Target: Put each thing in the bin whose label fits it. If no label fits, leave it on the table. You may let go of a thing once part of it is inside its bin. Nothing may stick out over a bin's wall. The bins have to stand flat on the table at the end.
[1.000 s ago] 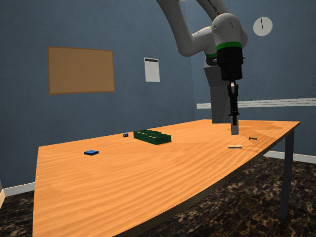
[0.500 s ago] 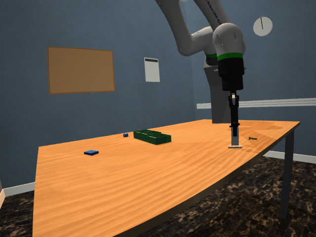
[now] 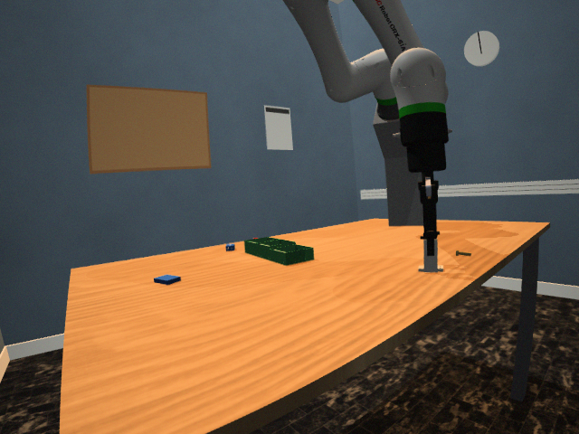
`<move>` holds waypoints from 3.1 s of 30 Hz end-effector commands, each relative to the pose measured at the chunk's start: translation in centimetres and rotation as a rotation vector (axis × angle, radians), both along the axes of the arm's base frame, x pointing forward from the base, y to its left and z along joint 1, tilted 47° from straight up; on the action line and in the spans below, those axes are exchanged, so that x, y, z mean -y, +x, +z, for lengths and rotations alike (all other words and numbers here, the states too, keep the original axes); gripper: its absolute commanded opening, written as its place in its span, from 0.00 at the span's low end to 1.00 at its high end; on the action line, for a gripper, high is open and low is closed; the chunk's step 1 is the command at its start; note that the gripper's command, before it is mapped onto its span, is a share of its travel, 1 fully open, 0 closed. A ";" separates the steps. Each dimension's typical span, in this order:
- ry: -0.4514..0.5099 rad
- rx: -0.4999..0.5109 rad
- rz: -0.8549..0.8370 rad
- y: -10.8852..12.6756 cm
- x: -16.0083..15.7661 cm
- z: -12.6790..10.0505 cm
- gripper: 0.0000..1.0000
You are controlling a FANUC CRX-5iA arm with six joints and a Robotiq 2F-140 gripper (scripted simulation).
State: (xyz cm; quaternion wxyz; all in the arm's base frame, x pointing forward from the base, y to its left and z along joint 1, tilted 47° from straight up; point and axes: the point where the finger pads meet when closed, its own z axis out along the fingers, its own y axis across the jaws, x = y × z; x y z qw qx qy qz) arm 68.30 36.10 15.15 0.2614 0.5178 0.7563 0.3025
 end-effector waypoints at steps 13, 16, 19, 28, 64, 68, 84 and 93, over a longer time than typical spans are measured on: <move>0.000 0.000 0.000 0.0 0.0 0.0 0.21; 0.000 0.000 0.000 0.0 0.0 0.0 0.21; 0.000 0.000 0.000 0.0 0.0 0.0 0.21; 0.000 0.000 0.000 0.0 0.0 0.0 0.21; 0.000 0.000 0.000 -4.3 1.1 4.1 0.21; 0.000 0.000 0.000 -4.3 1.1 4.1 0.21; 0.307 -0.088 -0.297 -3.6 7.6 2.9 0.21; 0.417 -0.109 -0.399 -3.2 11.7 2.2 0.21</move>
